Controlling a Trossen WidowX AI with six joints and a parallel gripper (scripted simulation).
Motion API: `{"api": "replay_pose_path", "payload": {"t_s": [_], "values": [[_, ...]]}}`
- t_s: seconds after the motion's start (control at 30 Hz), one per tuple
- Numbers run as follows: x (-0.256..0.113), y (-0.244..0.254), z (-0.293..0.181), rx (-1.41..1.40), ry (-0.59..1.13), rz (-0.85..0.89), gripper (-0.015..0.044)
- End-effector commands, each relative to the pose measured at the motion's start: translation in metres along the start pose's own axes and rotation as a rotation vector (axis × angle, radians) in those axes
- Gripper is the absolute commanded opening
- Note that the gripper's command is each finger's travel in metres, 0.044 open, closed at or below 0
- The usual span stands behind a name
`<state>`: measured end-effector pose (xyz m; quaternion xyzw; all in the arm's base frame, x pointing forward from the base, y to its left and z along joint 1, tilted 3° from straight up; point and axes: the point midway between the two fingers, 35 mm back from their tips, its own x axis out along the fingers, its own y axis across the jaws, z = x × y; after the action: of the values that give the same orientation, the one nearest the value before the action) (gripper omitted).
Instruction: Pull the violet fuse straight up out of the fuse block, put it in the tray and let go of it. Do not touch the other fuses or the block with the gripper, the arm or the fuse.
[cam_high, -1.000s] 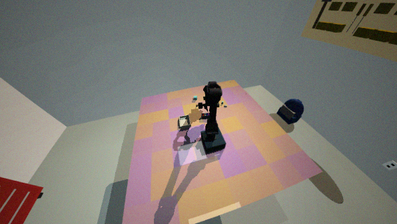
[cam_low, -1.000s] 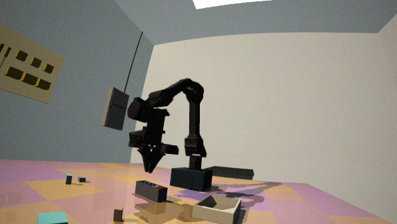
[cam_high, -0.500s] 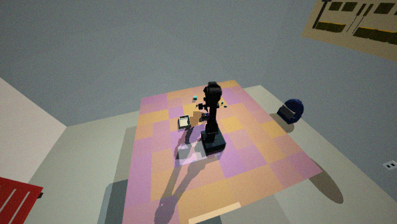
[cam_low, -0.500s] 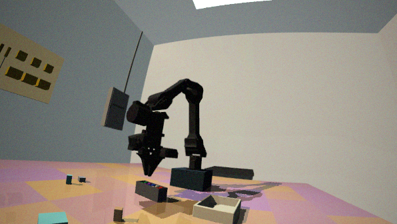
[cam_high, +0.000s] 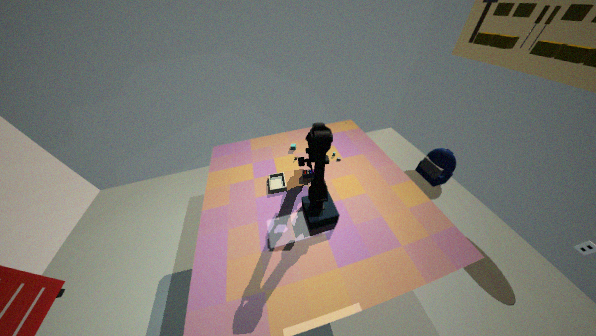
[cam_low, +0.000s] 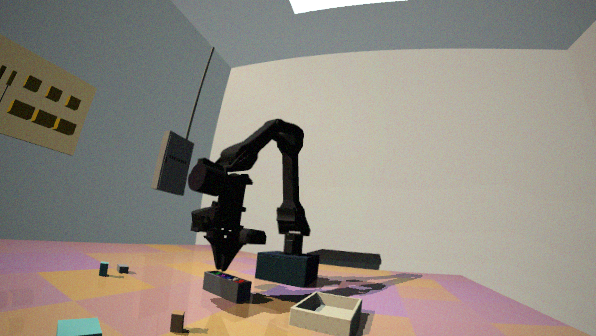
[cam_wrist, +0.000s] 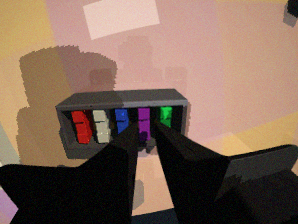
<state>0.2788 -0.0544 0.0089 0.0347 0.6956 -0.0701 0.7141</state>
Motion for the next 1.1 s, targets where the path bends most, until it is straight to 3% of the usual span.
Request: {"api": "replay_pose_path", "payload": {"t_s": [0.0,1.07], "values": [[0.006,0.000,-0.003,-0.004,0.011,0.003,0.0063],[0.017,0.001,-0.003,-0.004,0.012,0.003,0.0063]]}}
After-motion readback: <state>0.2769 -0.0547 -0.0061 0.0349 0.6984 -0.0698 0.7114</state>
